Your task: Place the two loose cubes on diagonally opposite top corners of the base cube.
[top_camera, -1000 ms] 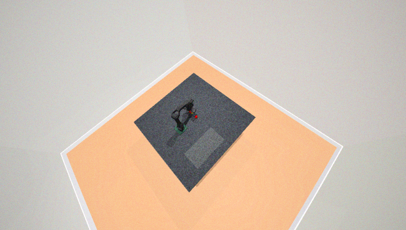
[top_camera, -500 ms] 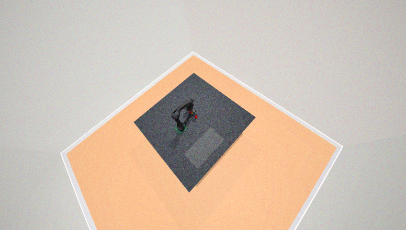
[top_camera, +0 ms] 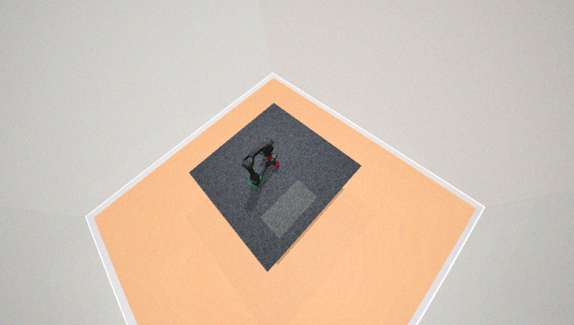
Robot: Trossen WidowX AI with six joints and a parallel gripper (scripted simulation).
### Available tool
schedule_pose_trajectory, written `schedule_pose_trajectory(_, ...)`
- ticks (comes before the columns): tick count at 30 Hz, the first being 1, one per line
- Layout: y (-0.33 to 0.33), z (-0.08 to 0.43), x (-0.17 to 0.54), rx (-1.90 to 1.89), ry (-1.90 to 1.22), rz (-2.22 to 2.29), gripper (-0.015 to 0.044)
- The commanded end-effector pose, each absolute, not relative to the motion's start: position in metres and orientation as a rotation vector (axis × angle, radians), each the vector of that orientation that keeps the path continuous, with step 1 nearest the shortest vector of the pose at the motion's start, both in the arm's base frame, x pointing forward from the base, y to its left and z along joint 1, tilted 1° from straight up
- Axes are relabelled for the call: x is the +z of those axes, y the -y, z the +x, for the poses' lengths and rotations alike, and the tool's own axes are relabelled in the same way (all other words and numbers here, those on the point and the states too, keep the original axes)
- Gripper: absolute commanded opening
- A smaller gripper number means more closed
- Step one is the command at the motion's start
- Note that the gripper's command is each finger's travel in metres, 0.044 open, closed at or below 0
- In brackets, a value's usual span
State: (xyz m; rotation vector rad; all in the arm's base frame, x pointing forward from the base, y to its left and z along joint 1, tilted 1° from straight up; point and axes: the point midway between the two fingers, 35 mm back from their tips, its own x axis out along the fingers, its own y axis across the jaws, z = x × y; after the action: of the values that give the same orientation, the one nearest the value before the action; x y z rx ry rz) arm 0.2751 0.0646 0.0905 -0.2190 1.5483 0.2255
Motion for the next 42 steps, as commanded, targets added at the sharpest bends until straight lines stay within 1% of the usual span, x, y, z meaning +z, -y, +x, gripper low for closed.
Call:
schedule_pose_trajectory(1, -0.065, 0.275, 0.098, 0.226, -1.546, -0.219, 0.0205)
schedule_pose_trajectory(14, -0.064, 0.275, 0.117, 0.226, -1.546, -0.219, 0.0205)
schedule_pose_trajectory(16, -0.061, 0.277, 0.116, 0.241, -1.54, -0.235, 0.0258)
schedule_pose_trajectory(17, -0.056, 0.277, 0.118, 0.261, -1.538, -0.256, 0.0265)
schedule_pose_trajectory(32, 0.033, 0.275, 0.15, 0.625, -1.466, -0.63, 0.0265)
schedule_pose_trajectory(39, 0.037, 0.274, 0.15, 0.641, -1.461, -0.647, 0.0265)
schedule_pose_trajectory(42, 0.037, 0.276, 0.132, 0.641, -1.461, -0.647, 0.0265)
